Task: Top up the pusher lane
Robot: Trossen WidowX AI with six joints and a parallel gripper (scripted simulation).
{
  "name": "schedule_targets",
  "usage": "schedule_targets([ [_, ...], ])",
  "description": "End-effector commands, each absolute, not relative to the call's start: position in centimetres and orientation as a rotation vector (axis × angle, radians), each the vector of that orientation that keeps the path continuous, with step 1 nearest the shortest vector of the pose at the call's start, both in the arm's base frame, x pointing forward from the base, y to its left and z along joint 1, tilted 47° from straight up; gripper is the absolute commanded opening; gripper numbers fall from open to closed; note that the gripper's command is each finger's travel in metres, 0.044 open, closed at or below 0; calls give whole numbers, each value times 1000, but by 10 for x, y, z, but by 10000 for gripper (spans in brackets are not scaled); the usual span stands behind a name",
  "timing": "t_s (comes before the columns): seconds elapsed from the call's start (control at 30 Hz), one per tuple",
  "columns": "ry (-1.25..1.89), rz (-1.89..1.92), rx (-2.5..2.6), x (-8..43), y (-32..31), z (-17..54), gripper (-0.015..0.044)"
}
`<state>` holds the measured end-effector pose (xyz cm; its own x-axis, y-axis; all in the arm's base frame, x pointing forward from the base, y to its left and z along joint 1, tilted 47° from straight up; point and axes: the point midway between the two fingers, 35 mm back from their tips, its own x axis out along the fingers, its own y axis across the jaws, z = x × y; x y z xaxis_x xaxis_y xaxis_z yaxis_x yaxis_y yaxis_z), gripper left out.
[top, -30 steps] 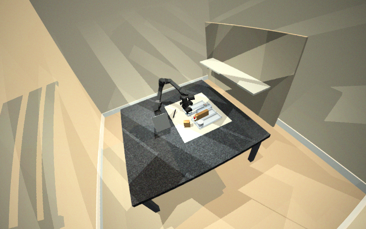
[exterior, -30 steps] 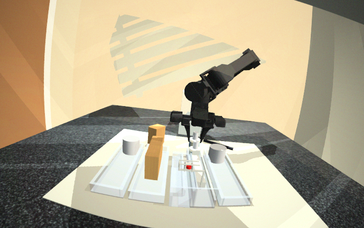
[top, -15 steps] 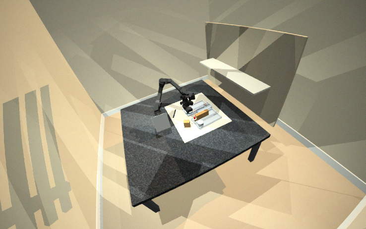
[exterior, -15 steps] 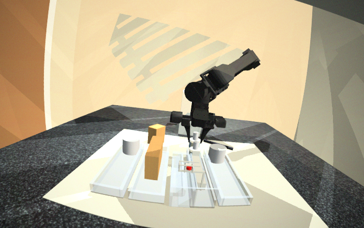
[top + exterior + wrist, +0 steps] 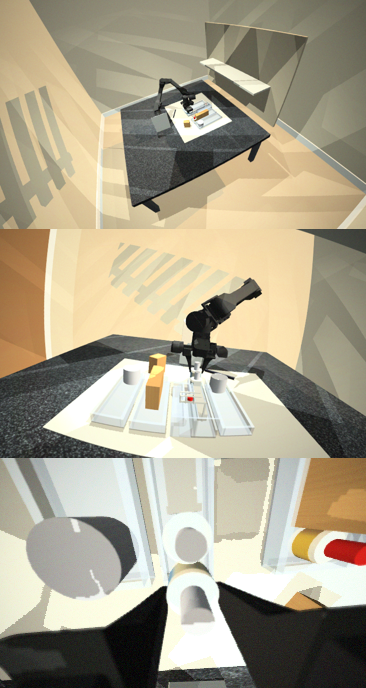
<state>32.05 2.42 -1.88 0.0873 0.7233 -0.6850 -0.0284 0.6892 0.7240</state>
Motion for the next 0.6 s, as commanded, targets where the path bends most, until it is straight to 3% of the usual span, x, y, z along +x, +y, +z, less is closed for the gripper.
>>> schedule_targets([
  [0.0,1355,622,627,332,22,-14,0],
  [0.57,1355,622,626,338,21,-11,0],
])
